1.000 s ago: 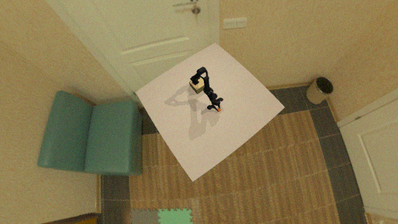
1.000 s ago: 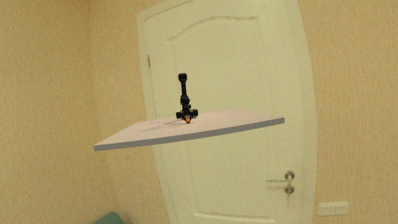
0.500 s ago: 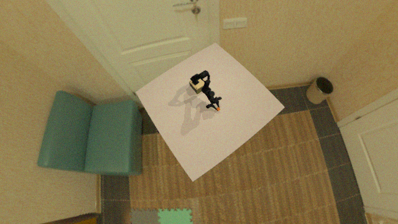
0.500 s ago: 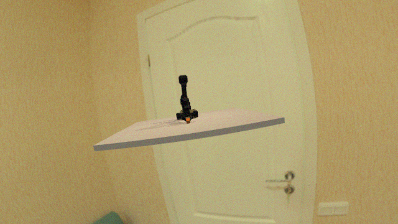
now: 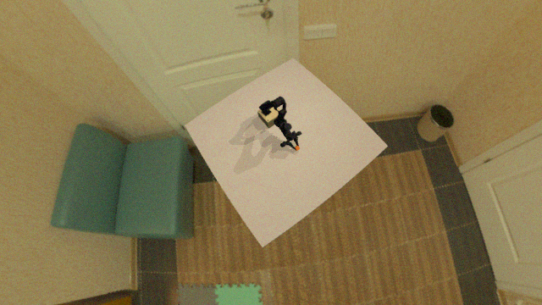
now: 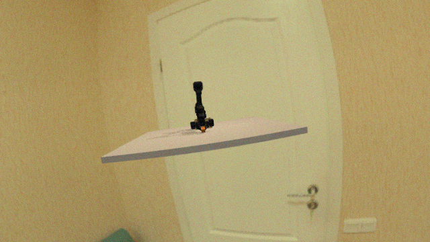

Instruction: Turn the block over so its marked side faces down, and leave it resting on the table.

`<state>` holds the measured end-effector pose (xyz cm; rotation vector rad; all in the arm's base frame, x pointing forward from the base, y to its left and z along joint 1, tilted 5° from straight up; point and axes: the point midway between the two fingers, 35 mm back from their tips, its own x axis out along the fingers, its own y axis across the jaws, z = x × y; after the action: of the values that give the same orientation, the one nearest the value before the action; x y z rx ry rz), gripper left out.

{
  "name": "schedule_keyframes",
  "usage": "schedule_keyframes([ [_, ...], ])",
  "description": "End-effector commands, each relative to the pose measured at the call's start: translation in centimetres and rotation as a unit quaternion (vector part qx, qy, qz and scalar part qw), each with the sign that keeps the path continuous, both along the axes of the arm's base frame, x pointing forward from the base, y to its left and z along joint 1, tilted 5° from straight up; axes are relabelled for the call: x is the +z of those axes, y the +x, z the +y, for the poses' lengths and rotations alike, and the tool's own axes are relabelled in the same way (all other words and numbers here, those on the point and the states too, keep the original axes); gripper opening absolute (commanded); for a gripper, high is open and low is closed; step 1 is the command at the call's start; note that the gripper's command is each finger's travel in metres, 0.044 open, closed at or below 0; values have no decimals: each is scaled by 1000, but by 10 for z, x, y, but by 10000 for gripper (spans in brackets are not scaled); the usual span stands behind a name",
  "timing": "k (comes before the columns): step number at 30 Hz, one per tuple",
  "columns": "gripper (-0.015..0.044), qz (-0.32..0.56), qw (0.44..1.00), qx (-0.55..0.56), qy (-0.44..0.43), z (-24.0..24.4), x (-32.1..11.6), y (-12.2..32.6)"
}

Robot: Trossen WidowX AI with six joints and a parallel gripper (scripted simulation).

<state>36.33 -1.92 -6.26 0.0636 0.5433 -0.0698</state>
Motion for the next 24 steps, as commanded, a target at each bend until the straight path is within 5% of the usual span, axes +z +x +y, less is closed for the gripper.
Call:
schedule_keyframes([
  [1,0,-1,1000,-3,1,-1,0,-1],
  [19,440,-1,1000,-3,1,-1,0,-1],
  [24,440,-1,1000,-3,1,-1,0,-1],
])
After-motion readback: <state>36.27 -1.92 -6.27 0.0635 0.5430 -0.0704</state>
